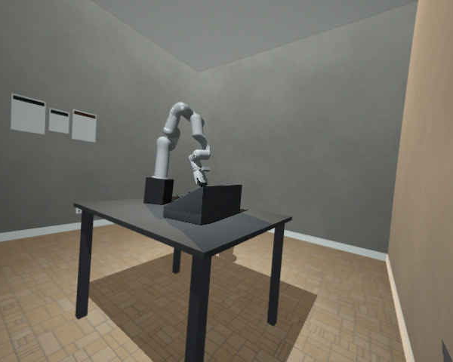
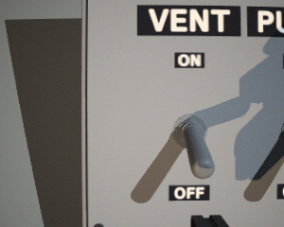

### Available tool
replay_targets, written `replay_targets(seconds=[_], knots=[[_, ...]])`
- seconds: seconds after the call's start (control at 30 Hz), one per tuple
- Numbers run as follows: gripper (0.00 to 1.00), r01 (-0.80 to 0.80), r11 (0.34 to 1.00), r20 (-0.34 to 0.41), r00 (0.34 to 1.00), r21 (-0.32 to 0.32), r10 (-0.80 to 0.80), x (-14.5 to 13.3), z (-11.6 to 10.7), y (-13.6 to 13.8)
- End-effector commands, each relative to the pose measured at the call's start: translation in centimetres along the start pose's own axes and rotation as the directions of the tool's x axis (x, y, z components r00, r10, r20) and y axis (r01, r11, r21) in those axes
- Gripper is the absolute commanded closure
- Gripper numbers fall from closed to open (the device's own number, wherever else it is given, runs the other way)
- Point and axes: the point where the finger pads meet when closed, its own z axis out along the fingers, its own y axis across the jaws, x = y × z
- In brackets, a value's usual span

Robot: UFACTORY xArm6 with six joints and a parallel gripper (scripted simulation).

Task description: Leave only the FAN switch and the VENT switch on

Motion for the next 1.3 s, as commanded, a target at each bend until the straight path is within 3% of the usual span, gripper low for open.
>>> replay_targets(seconds=[0.0, 1.27], knots=[[1.0, -0.001, 1.0, -0.003, 1.0, 0.003, 0.001, 0.13, 1.05, -0.04], [1.0, -0.001, 1.0, -0.003, 1.0, 0.003, 0.001, 0.25, 1.54, -0.07]])
